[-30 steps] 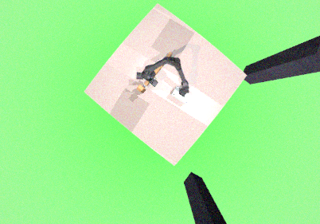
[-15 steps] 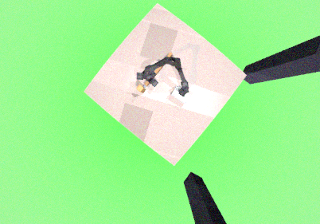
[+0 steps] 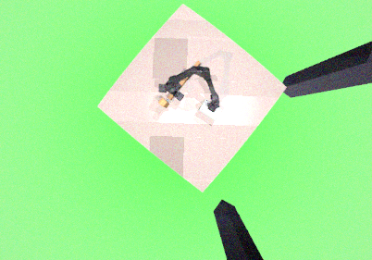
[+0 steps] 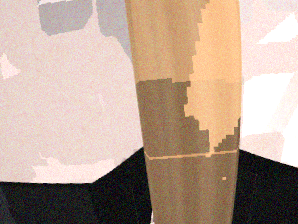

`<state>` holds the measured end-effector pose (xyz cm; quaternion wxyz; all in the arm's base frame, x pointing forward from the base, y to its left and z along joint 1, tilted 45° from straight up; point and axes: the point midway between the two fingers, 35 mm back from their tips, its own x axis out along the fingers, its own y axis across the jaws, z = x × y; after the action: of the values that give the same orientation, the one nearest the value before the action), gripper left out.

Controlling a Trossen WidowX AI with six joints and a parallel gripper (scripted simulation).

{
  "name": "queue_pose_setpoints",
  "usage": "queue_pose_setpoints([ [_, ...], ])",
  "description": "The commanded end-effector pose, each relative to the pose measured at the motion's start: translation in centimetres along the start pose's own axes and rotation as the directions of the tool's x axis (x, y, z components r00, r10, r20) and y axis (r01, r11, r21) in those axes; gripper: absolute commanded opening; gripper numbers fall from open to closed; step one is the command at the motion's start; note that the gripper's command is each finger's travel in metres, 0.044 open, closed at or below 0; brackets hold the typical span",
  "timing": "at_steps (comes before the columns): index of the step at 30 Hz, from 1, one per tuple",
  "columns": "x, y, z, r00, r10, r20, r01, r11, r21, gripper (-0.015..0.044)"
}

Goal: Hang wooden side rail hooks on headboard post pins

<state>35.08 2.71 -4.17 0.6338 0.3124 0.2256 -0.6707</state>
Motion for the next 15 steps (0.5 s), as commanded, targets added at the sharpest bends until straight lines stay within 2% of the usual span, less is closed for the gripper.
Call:
queue_pose_setpoints([
  [1,-0.16,0.07,-0.02,1.000,-0.001,-0.003,0.001,1.000,0.011,0.0000],
  [15,-0.39,0.07,-0.02,1.000,-0.001,-0.003,0.001,1.000,0.011,0.0000],
])
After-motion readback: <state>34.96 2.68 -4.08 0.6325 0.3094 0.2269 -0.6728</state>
